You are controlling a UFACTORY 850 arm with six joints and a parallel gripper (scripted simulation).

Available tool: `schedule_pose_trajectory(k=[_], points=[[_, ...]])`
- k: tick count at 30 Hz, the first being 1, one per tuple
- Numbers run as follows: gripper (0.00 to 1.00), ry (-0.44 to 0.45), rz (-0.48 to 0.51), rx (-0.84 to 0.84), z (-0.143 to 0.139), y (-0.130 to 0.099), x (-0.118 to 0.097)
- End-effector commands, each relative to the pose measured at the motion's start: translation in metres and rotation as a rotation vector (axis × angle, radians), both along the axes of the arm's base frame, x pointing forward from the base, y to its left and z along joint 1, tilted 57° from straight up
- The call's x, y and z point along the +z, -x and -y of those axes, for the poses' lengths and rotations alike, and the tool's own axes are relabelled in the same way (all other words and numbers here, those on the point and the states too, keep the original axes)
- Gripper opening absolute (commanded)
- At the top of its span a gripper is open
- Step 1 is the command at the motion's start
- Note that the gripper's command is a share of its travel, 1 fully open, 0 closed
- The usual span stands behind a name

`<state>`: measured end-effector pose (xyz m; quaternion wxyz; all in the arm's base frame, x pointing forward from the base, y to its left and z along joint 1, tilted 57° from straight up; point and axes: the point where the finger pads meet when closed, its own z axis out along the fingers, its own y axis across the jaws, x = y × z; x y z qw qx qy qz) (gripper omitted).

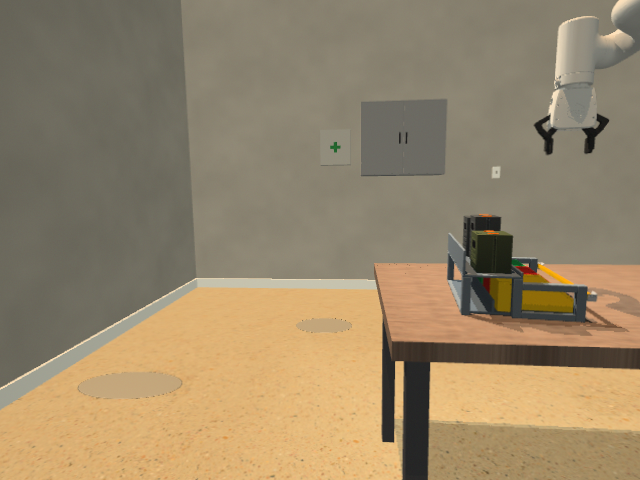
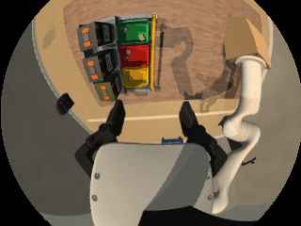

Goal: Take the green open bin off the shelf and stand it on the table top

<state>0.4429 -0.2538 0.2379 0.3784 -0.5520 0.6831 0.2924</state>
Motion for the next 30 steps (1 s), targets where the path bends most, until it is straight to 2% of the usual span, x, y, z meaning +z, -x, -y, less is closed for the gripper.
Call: schedule_pose_trajectory(k=[1, 6, 11, 23, 28, 30], points=[[1.00, 0.001, 0.001, -0.001, 0.001, 0.000, 0.000], [1.00, 0.001, 0.001, -0.001, 0.001, 0.000, 0.000], [1.00, 0.001, 0.001, -0.001, -0.040, -0.010, -0.027], [1.00, 0.001, 0.001, -0.001, -0.040, -0.010, -0.027], [1.00, 0.001, 0.001, -0.001, -0.081, -0.019, -0.054], [1.00, 0.001, 0.001, -0.001, -0.081, -0.019, -0.054]])
